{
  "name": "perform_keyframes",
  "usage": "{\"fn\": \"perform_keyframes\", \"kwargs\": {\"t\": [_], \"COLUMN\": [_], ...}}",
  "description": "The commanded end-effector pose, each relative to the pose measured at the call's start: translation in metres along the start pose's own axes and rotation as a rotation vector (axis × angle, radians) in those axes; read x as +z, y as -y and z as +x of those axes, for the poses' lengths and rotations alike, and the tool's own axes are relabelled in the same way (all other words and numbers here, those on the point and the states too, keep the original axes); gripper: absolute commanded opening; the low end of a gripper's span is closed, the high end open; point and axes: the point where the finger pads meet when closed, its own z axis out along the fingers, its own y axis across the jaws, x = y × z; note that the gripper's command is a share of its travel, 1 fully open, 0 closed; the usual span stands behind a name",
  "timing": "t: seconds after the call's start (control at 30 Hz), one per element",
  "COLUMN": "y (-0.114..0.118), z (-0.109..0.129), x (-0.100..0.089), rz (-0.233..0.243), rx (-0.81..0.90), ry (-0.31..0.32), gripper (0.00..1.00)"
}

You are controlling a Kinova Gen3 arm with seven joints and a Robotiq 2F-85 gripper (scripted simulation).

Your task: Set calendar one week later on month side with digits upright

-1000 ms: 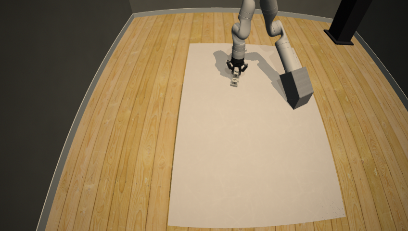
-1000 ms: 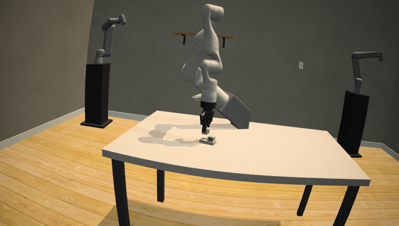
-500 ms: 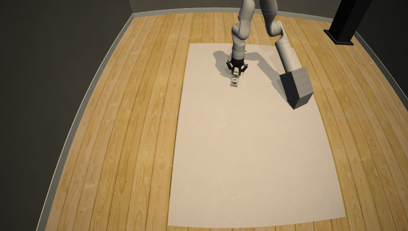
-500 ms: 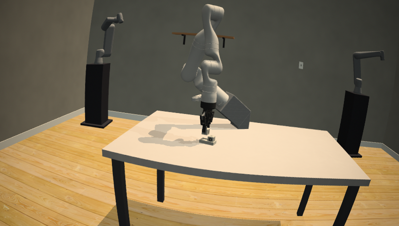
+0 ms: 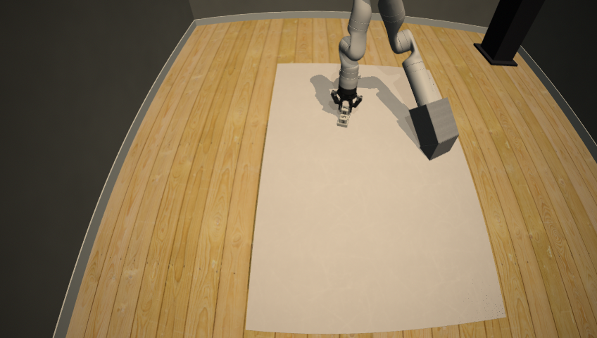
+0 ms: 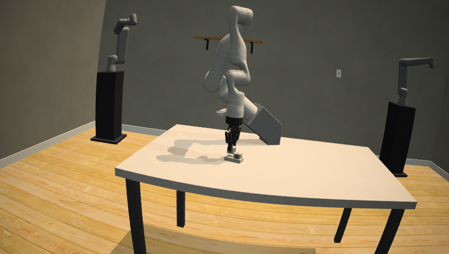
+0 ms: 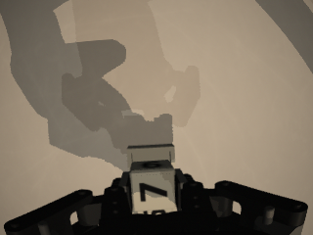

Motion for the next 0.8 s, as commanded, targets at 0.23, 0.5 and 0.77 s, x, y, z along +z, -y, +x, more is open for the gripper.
{"fn": "perform_keyframes", "kwargs": {"t": [0.23, 0.5, 0.77], "y": [0.000, 0.000, 0.000], "z": [0.002, 0.002, 0.002], "x": [0.008, 0.012, 0.013], "rz": [-0.003, -0.003, -0.003], "rx": [0.002, 0.002, 0.002], "ry": [-0.004, -0.004, -0.004], "gripper": [0.28, 0.28, 0.28]}}
